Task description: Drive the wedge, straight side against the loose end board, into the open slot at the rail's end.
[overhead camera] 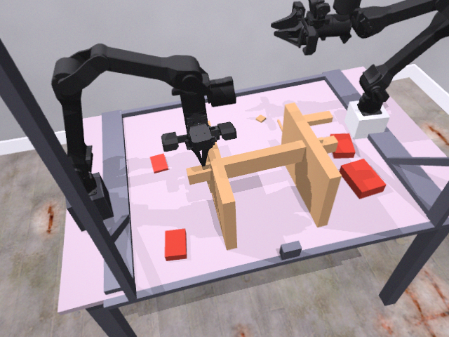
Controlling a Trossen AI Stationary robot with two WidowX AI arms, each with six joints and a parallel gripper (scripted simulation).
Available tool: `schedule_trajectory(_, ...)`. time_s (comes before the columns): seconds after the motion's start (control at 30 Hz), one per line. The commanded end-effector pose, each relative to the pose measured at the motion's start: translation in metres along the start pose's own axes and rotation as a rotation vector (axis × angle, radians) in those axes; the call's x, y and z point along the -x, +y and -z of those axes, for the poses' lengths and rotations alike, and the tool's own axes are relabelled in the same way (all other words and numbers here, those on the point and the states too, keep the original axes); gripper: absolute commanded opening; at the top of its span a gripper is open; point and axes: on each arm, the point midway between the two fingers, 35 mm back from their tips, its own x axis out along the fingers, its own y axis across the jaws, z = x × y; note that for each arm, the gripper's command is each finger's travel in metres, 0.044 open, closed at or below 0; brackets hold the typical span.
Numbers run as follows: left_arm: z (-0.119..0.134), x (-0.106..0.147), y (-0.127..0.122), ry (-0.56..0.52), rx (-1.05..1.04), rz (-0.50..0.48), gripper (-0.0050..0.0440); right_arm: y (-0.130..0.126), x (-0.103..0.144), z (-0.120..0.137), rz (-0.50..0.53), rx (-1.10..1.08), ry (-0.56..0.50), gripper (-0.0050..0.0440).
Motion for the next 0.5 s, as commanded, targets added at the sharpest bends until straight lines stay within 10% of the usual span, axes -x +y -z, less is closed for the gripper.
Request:
schedule_trajectory(0.0,0.015,-0.028,-0.007,0.036,0.033,0.091,-0.0050,-0.001,0.001,-0.001,0.006,0.006,-0.004,0.0205)
schedule_trajectory(0.07,-0.006,0.015,0.004,-0.008,-0.015,-0.048,-0.0050,-0.001,0.001,-0.001,0.006,0.006,-0.004,0.0205)
schedule_trajectory(0.47,0.003,-0.004,-0.002,0.008,0.006,0.014,-0.0050,-0.001,0.001,-0.001,0.006,0.006,-0.004,0.0205)
